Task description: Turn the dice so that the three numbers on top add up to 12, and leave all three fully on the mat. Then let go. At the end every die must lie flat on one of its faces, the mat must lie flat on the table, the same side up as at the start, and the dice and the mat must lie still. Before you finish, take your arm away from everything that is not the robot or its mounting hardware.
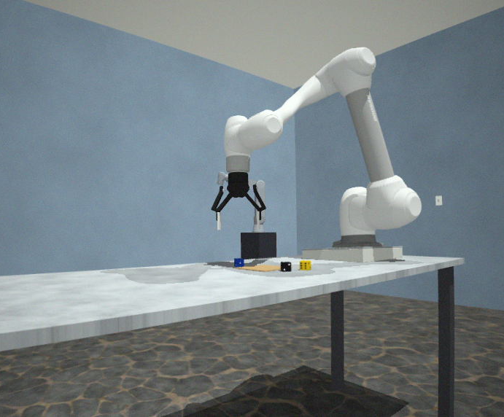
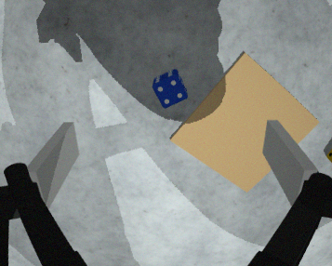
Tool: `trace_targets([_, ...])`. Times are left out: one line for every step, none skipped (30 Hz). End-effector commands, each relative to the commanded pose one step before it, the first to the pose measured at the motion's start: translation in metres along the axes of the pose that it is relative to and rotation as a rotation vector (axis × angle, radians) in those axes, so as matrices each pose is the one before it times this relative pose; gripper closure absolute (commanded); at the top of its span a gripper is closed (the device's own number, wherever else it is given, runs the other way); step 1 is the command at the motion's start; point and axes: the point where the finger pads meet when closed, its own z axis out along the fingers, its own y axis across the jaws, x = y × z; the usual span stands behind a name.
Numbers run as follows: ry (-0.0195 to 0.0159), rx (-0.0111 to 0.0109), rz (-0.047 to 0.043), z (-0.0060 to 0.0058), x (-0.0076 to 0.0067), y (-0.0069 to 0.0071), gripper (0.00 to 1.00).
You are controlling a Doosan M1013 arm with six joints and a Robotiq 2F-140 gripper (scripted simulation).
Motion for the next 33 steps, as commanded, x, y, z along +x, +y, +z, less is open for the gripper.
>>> trace_targets([0.00789,0.00718,0.17365,0.00332,-0.00004,-0.00005,0.0])
trace_targets([-0.00001,0.0,0.03597,0.00075,0.0,-0.00002,0.0])
trace_targets([0.0,0.0,0.0,0.0,0.0,0.0,0.0])
trace_targets([0.0,0.0,0.0,0.0,0.0,0.0,0.0])
trace_targets([0.0,0.0,0.02981,0.00062,0.0,-0.00002,0.0])
trace_targets([-0.00001,-0.00002,0.10317,0.00214,0.00001,-0.00005,0.0])
trace_targets([0.0,0.0,0.00164,0.00003,0.0,0.0,0.0])
trace_targets([-0.00001,-0.00001,0.04913,0.00102,0.0,-0.00002,0.0])
trace_targets([0.0,-0.00001,0.03567,0.00074,0.0,-0.00002,0.0])
trace_targets([0.0,0.0,0.02001,0.00041,0.0,-0.00001,0.0])
trace_targets([-0.00001,-0.00001,0.05134,0.00106,0.0,-0.00002,0.0])
trace_targets([0.0,-0.00001,0.0361,0.00075,0.0,-0.00002,0.0])
trace_targets([0.0,0.0,0.01524,0.00031,0.0,-0.00001,0.0])
trace_targets([-0.00001,-0.00001,0.05693,0.00118,0.00001,-0.00002,0.0])
trace_targets([0.0,-0.00001,0.03505,0.00072,0.0,-0.00001,0.0])
trace_targets([0.0,0.0,0.00649,0.00013,0.0,0.0,0.0])
trace_targets([-0.00001,-0.00002,0.06349,0.00131,0.00001,-0.00002,0.0])
trace_targets([0.0,-0.00001,0.02886,0.0006,0.0,-0.00001,0.0])
trace_targets([0.0,-0.00001,0.04093,0.00084,0.00001,-0.00002,0.0])
trace_targets([0.0,0.0,0.0,0.0,0.0,0.0,0.0])
trace_targets([0.0,0.0,0.0,0.0,0.0,0.0,0.0])
trace_targets([0.0,-0.00001,0.04357,0.0009,0.00001,-0.00002,0.0])
trace_targets([0.0,-0.00002,0.07516,0.00155,0.00001,-0.00003,0.0])
trace_targets([0.0,-0.00001,0.03739,0.00077,0.00001,-0.00001,0.0])
trace_targets([0.0,-0.00001,0.02729,0.00056,0.00001,-0.00001,0.0])
trace_targets([0.0,-0.00001,0.03675,0.00076,0.00001,-0.00001,0.0])
trace_targets([0.0,-0.00001,0.0167,0.00034,0.0,-0.00001,0.0])
trace_targets([0.0,-0.00001,0.04193,0.00086,0.00001,-0.00002,0.0])
trace_targets([0.0,-0.00001,0.03065,0.00063,0.00001,-0.00001,0.0])
trace_targets([0.0,-0.00001,0.02019,0.00041,0.00001,-0.00001,0.0])
trace_targets([0.0,0.0,0.01122,0.00023,0.0,0.0,0.0])
trace_targets([0.0,0.0,0.00445,0.00009,0.0,0.0,0.0])
trace_targets([0.0,0.0,0.00068,0.00001,0.0,0.0,0.0])
